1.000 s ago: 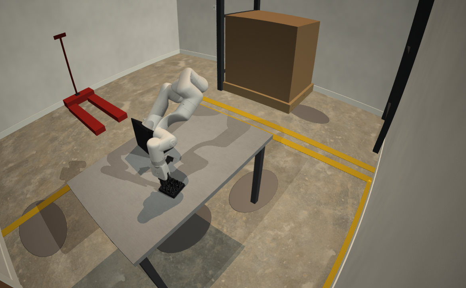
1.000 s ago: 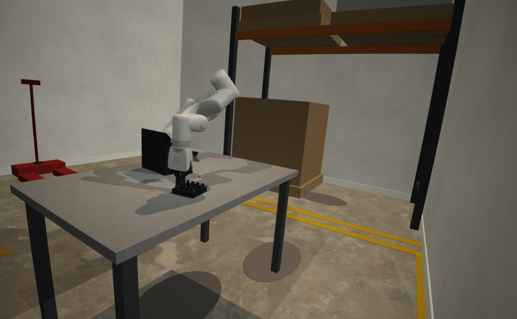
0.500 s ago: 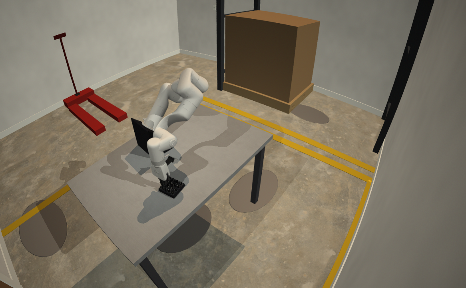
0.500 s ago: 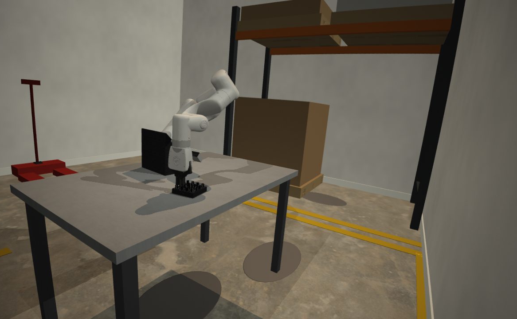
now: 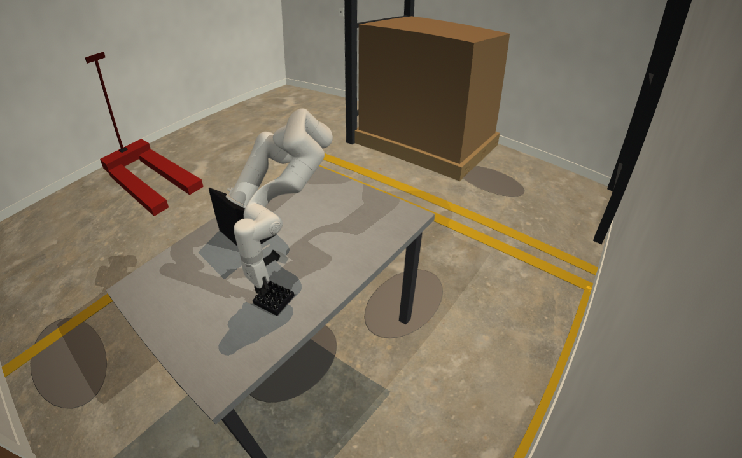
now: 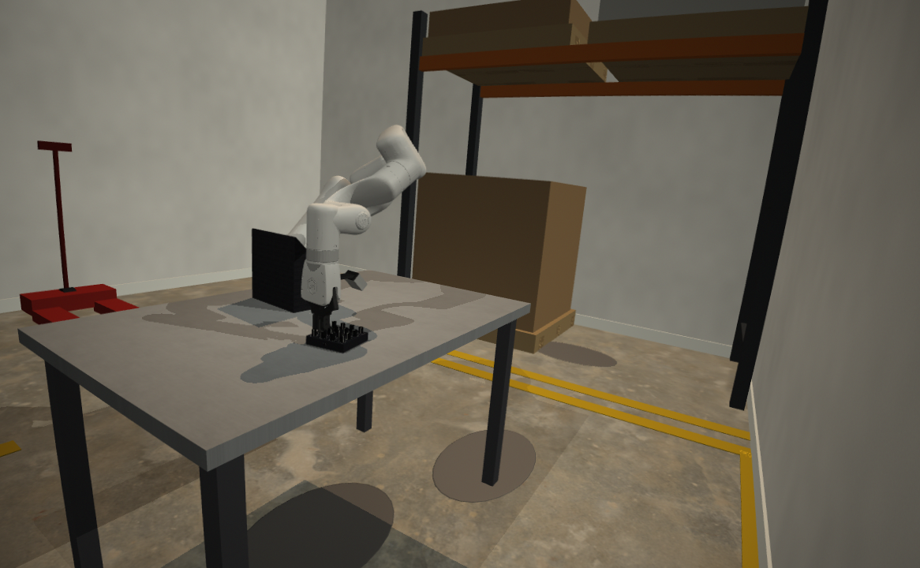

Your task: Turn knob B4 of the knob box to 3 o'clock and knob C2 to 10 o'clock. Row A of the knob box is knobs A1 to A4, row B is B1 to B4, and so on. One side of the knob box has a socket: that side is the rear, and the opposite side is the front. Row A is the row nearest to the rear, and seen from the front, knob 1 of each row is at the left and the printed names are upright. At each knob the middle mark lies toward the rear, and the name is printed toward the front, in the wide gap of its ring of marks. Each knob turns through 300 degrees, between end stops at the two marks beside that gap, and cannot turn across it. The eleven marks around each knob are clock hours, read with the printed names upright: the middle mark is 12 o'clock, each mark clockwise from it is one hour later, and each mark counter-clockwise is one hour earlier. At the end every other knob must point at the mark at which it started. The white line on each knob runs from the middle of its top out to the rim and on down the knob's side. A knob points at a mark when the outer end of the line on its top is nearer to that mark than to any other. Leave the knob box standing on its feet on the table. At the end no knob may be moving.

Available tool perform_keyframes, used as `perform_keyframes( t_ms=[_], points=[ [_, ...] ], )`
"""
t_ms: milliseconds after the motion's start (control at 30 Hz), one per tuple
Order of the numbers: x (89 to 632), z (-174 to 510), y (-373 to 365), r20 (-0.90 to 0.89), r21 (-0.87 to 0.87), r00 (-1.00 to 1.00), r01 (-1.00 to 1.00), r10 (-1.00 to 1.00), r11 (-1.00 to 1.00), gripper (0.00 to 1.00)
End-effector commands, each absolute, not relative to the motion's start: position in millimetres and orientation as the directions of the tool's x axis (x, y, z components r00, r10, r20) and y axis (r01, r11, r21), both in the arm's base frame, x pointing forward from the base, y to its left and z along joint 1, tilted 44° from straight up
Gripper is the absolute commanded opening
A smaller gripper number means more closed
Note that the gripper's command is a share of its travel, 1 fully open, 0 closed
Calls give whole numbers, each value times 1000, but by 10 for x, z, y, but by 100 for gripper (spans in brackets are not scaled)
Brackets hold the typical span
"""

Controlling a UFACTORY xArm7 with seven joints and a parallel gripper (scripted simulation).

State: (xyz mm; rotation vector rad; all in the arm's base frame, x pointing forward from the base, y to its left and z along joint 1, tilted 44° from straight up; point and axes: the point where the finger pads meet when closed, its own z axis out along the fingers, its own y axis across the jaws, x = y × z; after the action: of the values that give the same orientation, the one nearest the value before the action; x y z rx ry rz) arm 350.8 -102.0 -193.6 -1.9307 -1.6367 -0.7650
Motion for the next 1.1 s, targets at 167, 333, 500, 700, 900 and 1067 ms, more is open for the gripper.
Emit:
perform_keyframes(
  t_ms=[167,333,500,700,900,1067],
  points=[
    [3513,-1930,-1045,672,-157,330,938,663,-307,8],
    [3513,-1930,-1045,646,-243,448,888,618,-390,8],
    [3513,-1930,-1045,625,-293,517,850,585,-438,8],
    [3513,-1930,-1045,569,-390,647,755,507,-527,8],
    [3513,-1930,-1045,501,-475,758,644,418,-600,8],
    [3513,-1930,-1045,464,-511,805,585,371,-630,8]
  ],
)
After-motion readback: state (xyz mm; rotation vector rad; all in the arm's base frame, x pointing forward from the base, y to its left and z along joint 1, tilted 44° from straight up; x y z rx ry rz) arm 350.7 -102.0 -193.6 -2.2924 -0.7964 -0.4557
